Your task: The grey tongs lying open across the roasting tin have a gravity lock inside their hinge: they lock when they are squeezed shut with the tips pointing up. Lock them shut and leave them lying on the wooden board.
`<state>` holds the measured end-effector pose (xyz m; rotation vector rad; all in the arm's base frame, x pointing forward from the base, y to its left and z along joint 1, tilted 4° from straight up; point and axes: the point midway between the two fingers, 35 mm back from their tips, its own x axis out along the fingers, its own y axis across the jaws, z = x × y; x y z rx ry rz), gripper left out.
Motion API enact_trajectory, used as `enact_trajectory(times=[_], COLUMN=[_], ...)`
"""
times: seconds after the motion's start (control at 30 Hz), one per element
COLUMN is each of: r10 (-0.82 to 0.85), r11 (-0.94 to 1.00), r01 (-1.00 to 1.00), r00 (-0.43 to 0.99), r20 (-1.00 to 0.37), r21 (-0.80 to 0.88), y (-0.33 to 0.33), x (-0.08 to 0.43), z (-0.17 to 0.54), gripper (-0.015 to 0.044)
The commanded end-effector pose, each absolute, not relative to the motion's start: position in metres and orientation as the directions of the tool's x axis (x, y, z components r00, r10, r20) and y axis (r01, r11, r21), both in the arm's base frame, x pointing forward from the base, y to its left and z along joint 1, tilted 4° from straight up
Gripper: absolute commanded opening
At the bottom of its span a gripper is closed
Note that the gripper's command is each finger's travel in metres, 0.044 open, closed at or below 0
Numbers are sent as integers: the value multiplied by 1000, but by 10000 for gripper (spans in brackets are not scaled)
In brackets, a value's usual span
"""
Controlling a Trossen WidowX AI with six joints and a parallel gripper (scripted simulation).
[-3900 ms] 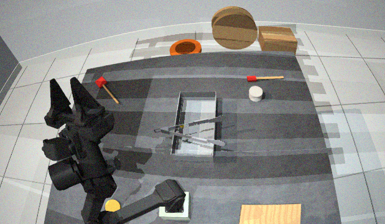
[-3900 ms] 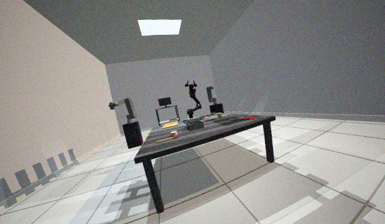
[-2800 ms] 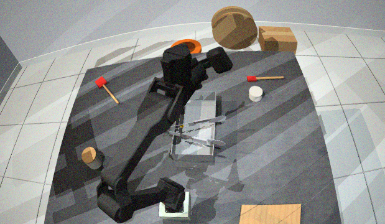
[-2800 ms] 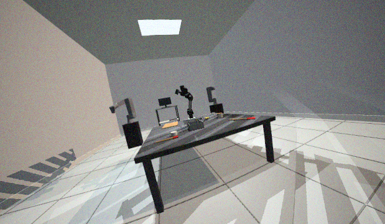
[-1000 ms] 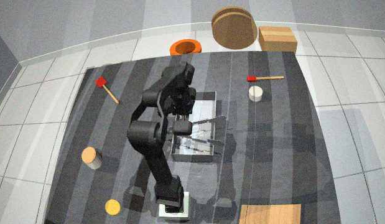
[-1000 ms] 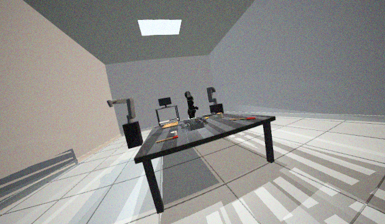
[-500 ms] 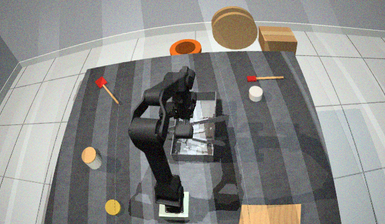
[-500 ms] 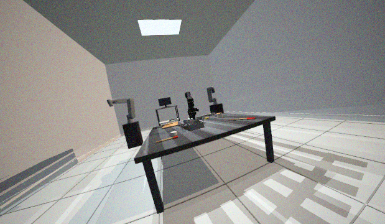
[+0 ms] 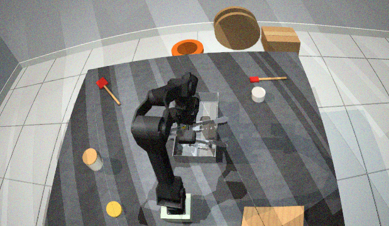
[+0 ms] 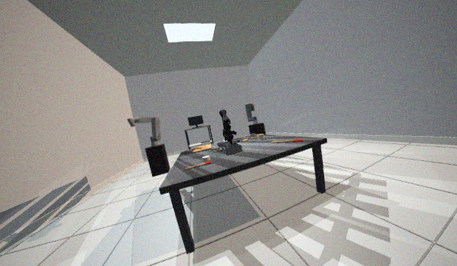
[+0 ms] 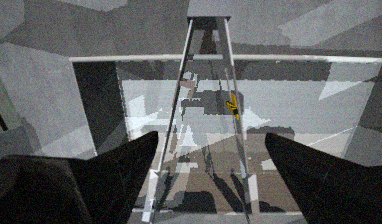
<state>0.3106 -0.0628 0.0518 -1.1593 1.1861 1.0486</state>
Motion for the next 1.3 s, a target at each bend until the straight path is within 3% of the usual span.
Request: enact_trajectory(times=[0.0,0.57,1.27], r10=[1,1,2], r11=[129,129,123], r01=[-988,-988,-988], r00=[87,87,97], r20=[-996,-996,-995], r21=[-86,-86,-96], y=[-62,-61,-62], x=[308,306,309], z=[41,21,25], gripper=[440,440,300])
